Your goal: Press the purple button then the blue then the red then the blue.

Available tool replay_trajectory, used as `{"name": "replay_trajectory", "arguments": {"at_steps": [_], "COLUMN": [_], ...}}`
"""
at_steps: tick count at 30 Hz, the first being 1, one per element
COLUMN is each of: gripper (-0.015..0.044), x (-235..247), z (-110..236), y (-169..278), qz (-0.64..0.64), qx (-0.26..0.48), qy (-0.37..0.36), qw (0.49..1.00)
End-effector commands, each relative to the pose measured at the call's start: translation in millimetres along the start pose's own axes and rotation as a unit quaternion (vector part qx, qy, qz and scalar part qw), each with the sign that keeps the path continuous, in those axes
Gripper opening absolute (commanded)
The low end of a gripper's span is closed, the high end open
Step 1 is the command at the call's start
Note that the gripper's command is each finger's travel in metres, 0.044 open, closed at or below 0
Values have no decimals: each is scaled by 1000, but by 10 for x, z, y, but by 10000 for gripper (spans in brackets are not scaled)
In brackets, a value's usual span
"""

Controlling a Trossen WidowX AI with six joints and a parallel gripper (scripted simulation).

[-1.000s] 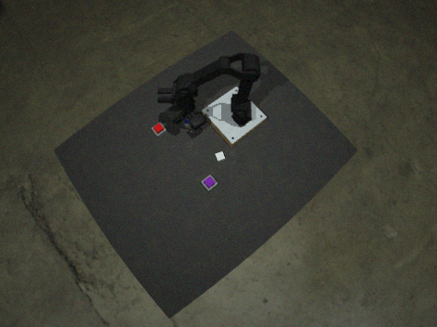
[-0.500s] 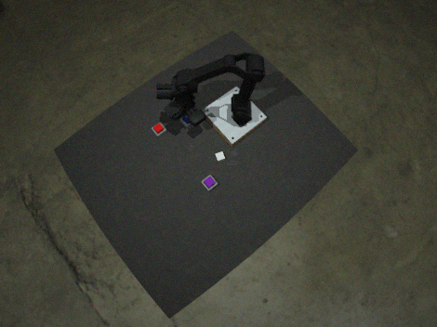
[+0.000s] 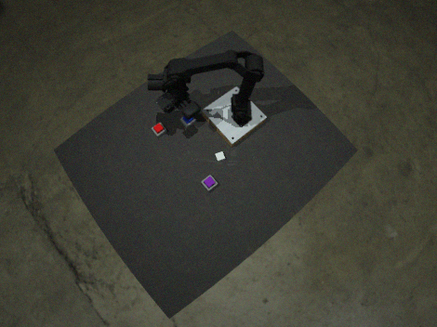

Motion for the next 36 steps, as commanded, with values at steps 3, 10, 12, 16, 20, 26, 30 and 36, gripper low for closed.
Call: {"name": "replay_trajectory", "arguments": {"at_steps": [3,10,12,16,20,26,30,36], "gripper": [20,20,20,20,20,20,20,20], "x": [-114,-142,-144,-146,-143,-144,-145,-144], "z": [30,-29,-54,-545,-645,-702,-767,-864], "y": [-664,-1076,-1079,-1087,-1078,-1081,-1083,-1083], "qz": [0,0,0,0,0,0,0,0], "qx": [-1,-2,-2,-2,-2,-2,-2,-2], "qy": [1,1,1,1,1,1,1,1], "qw": [1000,1000,1000,1000,1000,1000,1000,1000]}}
Point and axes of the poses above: the point midway between the two fingers, 35 mm back from their tips, its own z axis back along the fingers, its own x axis across the jaws, y = z × x, the point moved 6 cm from there along z, back along the fingers, and after that the axes turned 10 degrees about -z, right-handed, at the moved point
